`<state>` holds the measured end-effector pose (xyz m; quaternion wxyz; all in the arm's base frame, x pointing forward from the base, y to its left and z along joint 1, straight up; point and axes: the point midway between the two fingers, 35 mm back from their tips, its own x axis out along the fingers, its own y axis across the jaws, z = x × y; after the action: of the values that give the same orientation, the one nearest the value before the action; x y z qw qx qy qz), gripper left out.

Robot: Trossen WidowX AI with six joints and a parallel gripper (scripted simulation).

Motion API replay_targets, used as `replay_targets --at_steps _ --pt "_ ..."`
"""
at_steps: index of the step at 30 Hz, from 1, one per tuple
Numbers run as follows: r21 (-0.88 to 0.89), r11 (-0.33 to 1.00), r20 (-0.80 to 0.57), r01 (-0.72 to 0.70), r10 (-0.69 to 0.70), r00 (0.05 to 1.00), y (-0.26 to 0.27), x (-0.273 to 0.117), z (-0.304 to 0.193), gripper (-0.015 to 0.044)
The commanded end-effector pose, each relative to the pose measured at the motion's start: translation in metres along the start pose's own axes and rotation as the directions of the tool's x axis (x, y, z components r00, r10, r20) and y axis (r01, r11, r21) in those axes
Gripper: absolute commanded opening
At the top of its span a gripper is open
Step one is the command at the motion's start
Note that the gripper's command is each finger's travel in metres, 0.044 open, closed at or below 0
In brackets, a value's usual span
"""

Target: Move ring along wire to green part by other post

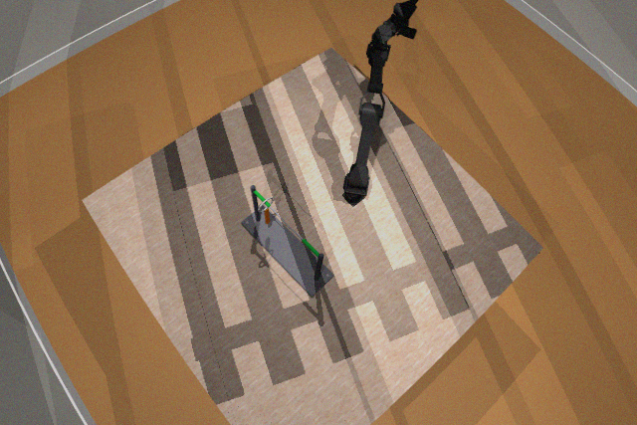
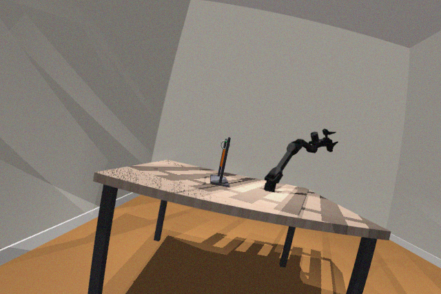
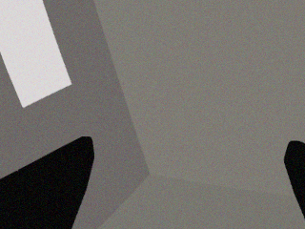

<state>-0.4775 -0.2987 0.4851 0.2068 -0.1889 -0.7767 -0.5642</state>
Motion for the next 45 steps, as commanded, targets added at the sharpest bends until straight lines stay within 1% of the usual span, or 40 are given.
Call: replay_targets --at_steps 1,3,9,14,19,25,29,33,39,45 --pt "-0.003 1.0 -0.007 0.002 -0.002 1.0 0.0 -0.001 -0.002 0.0374" --pt "-0.029 0.999 -0.061 0.018 -0.019 0.998 -0.004 -0.013 -0.018 0.0321" --pt "-0.145 0.988 -0.307 0.046 -0.089 0.948 -0.014 -0.074 -0.083 0.0164" --pt "-0.228 0.973 -0.501 0.017 -0.133 0.855 -0.018 -0.135 -0.128 0.016" --pt "-0.297 0.953 -0.674 -0.059 -0.165 0.72 -0.02 -0.203 -0.164 0.016" --pt "-0.312 0.931 -0.841 -0.189 -0.179 0.51 -0.017 -0.293 -0.192 0.016" --pt "-0.27 0.921 -0.924 -0.281 -0.165 0.346 -0.012 -0.362 -0.202 0.016" --pt "-0.194 0.91 -0.975 -0.367 -0.139 0.173 -0.004 -0.43 -0.202 0.016" --pt "-0.022 0.885 -0.992 -0.465 -0.077 -0.098 0.012 -0.53 -0.183 0.016" --pt "0.2 0.841 -0.933 -0.503 0.006 -0.361 0.033 -0.623 -0.142 0.016"
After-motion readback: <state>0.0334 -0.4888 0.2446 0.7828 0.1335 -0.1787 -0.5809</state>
